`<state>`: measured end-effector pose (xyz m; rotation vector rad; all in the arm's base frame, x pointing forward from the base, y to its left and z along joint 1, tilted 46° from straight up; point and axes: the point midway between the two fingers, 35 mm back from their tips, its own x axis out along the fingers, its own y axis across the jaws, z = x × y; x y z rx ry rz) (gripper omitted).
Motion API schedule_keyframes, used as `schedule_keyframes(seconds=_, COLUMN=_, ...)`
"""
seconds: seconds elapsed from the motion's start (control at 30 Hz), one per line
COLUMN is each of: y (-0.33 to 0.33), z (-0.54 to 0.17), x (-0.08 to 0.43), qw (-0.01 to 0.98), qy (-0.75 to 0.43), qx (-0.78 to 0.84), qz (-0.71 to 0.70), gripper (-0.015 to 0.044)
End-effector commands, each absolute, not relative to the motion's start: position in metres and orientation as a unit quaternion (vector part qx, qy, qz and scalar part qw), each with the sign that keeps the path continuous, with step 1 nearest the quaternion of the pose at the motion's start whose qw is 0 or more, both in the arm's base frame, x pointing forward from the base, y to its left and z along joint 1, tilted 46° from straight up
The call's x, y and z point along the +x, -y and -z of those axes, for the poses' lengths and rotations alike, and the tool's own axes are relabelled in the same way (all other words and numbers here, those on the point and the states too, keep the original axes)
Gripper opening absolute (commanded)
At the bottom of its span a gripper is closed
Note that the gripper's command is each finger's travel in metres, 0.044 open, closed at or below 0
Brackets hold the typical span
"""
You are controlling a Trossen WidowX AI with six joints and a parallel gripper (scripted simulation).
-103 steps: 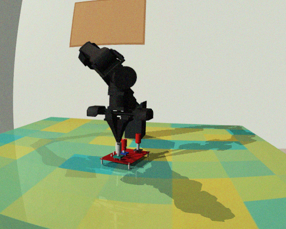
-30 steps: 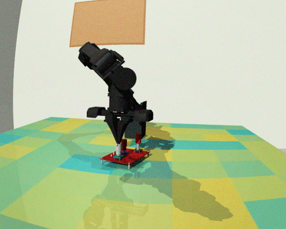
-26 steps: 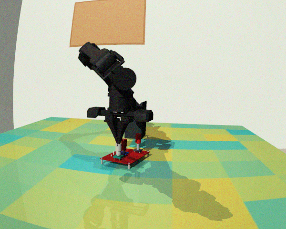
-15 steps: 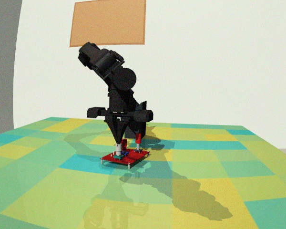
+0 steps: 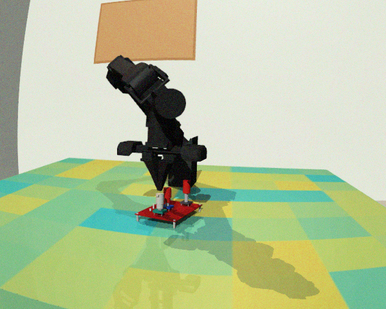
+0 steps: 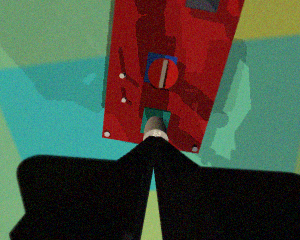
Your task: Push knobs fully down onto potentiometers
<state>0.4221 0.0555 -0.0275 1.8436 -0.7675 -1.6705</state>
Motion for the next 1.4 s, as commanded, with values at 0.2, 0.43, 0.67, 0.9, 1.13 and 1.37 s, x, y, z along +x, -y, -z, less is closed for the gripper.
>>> schedule_keyframes(seconds=0.2, y=-0.057, z=0.026, x=0.422, qw=0.266, qy=0.284, qx=0.683, qz=0.618, gripper=0.0157)
schedule_keyframes(seconds=0.43, y=-0.066, z=0.021, x=0.390, qw=0.265, qy=0.282, qx=0.684, qz=0.619, gripper=0.0341)
schedule_keyframes(seconds=0.67, y=-0.071, z=0.014, x=0.317, qw=0.263, qy=0.279, qx=0.684, qz=0.620, gripper=0.0440)
schedule_keyframes(seconds=0.9, y=-0.057, z=0.010, x=0.241, qw=0.264, qy=0.281, qx=0.683, qz=0.620, gripper=0.0440)
schedule_keyframes(seconds=1.13, y=-0.055, z=0.009, x=0.234, qw=0.265, qy=0.282, qx=0.683, qz=0.620, gripper=0.0440)
schedule_keyframes(seconds=1.37, y=-0.055, z=0.009, x=0.234, qw=0.265, qy=0.282, qx=0.683, qz=0.620, gripper=0.0440)
